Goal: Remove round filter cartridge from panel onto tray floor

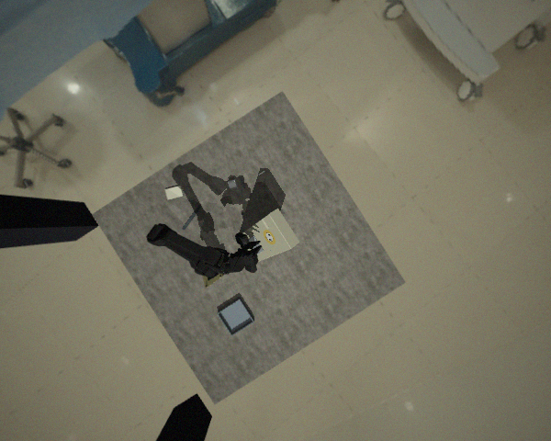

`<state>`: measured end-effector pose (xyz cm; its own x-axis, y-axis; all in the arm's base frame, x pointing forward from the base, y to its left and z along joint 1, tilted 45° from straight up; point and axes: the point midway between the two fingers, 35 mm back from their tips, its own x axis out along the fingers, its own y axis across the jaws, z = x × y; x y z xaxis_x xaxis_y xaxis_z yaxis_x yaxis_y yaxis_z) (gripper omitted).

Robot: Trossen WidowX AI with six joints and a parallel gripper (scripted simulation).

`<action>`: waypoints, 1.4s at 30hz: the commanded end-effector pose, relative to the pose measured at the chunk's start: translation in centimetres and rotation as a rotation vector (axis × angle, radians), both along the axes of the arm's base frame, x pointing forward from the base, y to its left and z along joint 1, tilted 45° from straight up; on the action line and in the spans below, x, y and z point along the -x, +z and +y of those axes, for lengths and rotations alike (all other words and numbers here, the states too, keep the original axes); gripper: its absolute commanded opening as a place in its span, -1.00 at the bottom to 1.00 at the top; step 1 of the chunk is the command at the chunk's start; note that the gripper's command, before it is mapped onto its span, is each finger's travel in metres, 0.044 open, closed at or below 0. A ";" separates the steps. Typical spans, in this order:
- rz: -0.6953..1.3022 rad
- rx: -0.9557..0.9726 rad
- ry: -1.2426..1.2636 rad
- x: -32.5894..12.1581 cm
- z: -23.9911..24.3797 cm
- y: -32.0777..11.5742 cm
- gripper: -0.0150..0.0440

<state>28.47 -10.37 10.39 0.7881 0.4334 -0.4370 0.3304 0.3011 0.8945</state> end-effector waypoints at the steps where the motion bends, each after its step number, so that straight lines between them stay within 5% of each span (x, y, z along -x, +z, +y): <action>1: 0.000 -0.005 0.003 -0.4 0.2 -0.3 -0.13; 42: -0.006 -0.007 0.001 -4.2 2.3 -2.2 -0.13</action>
<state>32.60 -7.93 8.22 0.7884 0.4428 -0.4269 0.3221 0.2940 0.8999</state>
